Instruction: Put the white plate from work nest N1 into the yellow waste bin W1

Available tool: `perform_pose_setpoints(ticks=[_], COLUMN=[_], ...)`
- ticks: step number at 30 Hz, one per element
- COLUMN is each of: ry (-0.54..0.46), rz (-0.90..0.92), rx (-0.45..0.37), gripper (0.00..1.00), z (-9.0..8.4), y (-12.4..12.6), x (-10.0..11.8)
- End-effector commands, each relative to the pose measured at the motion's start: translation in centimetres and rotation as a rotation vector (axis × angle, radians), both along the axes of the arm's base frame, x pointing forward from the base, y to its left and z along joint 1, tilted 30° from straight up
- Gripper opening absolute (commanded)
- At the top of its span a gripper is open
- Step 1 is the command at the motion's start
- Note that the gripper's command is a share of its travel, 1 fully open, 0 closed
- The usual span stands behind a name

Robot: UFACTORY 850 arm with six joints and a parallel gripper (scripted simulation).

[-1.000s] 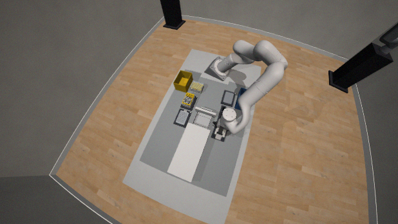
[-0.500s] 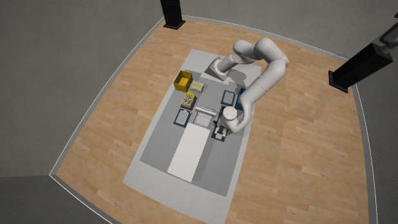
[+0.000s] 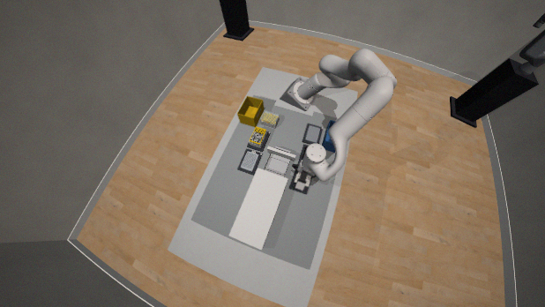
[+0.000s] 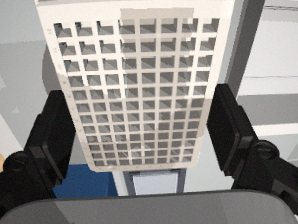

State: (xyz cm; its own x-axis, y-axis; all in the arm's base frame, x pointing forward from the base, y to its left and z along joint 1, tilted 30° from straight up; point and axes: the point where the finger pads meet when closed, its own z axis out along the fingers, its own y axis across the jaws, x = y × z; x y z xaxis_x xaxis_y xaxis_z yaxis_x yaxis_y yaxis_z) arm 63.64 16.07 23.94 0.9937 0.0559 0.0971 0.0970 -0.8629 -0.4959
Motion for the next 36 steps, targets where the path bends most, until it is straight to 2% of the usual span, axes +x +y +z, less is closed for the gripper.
perform_pose_setpoints(ticks=[1, 11, 36], ry=[-0.002, -0.002, -0.009], rz=[-0.001, -0.001, 0.011], rx=[0.000, 0.000, -0.001], gripper=[0.00, 0.00, 0.00], z=[0.6, 0.6, -2.3], y=[-0.3, -0.3, -4.9], x=[0.0, 0.0, -2.9])
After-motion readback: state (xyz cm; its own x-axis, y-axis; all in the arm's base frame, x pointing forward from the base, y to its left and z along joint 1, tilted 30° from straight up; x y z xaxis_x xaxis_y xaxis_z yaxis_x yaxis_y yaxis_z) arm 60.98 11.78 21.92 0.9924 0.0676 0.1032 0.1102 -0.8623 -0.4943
